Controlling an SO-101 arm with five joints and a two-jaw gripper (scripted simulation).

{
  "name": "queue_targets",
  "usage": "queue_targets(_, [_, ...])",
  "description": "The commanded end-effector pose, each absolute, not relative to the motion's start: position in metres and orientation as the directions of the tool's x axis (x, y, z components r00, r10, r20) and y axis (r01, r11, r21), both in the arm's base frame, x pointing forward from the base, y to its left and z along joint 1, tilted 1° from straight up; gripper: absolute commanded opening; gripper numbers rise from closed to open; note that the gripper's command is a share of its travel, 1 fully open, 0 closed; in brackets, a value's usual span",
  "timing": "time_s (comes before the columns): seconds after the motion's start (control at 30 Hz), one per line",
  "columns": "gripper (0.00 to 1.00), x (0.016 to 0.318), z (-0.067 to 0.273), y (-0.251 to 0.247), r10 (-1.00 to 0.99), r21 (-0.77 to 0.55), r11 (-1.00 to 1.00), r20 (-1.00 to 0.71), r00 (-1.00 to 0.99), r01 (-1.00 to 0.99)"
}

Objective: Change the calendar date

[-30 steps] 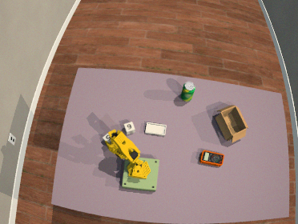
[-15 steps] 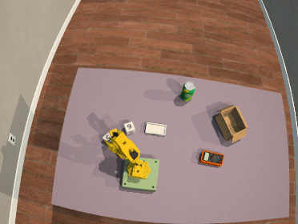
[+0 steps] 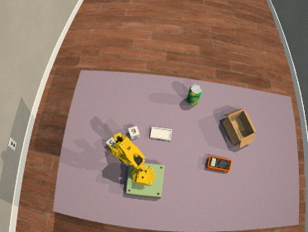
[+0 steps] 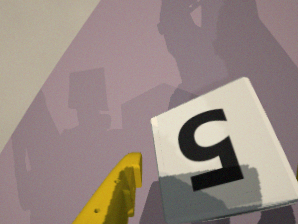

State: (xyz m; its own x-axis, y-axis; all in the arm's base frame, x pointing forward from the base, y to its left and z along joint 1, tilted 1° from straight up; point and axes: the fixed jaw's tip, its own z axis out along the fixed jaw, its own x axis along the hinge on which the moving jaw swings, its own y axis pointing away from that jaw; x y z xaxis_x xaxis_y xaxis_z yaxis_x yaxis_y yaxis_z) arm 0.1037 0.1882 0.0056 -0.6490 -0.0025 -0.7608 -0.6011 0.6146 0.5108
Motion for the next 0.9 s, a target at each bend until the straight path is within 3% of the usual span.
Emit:
queue_targets(0.0, [0.35, 0.105, 0.033, 0.193, 0.143, 0.658, 0.526, -0.693, -0.707, -0.539])
queue_targets(0.47, [0.35, 0.117, 0.081, 0.216, 0.367, 0.856, 0.345, -0.5, -0.785, -0.384])
queue_targets(0.87, [0.35, 0.128, 0.072, 0.237, 0.255, 0.769, 0.477, -0.585, -0.77, -0.426])
